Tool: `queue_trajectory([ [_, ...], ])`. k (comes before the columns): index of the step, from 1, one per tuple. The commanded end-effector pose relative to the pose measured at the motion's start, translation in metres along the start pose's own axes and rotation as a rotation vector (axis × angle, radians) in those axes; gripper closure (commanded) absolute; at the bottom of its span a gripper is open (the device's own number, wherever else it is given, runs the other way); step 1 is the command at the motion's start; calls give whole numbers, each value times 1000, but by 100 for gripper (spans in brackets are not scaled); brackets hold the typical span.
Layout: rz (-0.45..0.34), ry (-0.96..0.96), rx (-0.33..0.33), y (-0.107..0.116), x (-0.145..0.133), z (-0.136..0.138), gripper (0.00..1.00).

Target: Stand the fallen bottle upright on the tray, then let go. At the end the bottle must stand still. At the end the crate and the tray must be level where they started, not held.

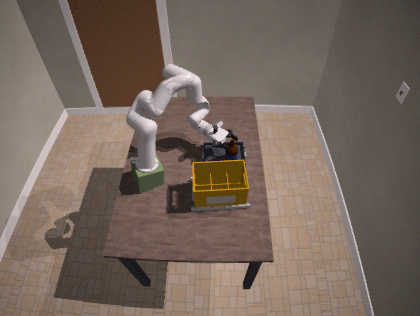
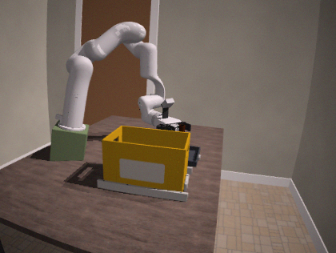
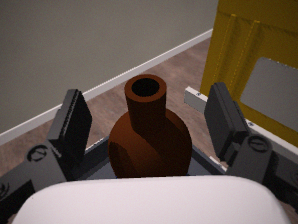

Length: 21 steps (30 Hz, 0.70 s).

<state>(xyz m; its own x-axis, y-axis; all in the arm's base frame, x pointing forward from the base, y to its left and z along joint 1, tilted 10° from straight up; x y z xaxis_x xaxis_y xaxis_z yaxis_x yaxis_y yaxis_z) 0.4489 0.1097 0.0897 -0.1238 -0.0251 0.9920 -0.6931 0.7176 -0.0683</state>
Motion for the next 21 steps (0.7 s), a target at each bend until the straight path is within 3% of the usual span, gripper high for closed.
queue_trajectory([
  [1,1,-3,0,0,2,-1,0],
  [21,1,-3,0,0,28,1,0],
])
Point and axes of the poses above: the point where the finger pads meet when closed, its own y axis back along the fingers, its own z axis across the jaws, x = y × z, the point moved 4 cm from there along y, back along the fingers, and after that the axes turned 3 degrees about y, right-handed, at the moved point
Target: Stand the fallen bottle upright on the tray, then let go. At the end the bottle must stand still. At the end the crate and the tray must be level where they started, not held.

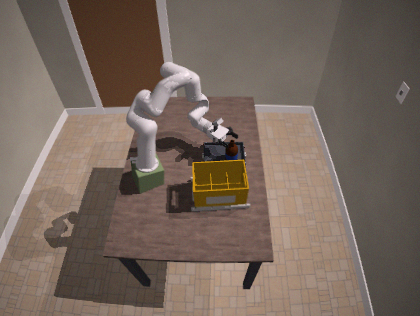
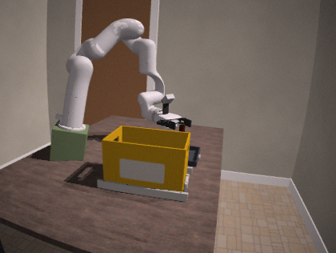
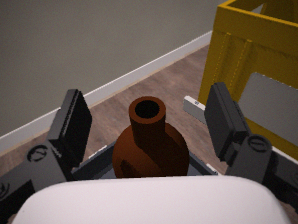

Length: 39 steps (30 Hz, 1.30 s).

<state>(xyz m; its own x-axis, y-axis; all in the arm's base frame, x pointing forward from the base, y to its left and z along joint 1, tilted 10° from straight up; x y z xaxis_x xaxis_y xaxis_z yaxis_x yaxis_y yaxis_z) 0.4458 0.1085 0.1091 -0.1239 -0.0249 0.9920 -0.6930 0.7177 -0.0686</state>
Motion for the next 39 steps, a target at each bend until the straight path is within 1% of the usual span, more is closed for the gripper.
queue_trajectory([
  [1,0,-3,0,0,10,0,0],
  [7,0,-3,0,0,24,0,0],
  [9,0,-3,0,0,24,0,0],
  [24,0,-3,0,0,60,2,0],
  [39,0,-3,0,0,77,3,0],
])
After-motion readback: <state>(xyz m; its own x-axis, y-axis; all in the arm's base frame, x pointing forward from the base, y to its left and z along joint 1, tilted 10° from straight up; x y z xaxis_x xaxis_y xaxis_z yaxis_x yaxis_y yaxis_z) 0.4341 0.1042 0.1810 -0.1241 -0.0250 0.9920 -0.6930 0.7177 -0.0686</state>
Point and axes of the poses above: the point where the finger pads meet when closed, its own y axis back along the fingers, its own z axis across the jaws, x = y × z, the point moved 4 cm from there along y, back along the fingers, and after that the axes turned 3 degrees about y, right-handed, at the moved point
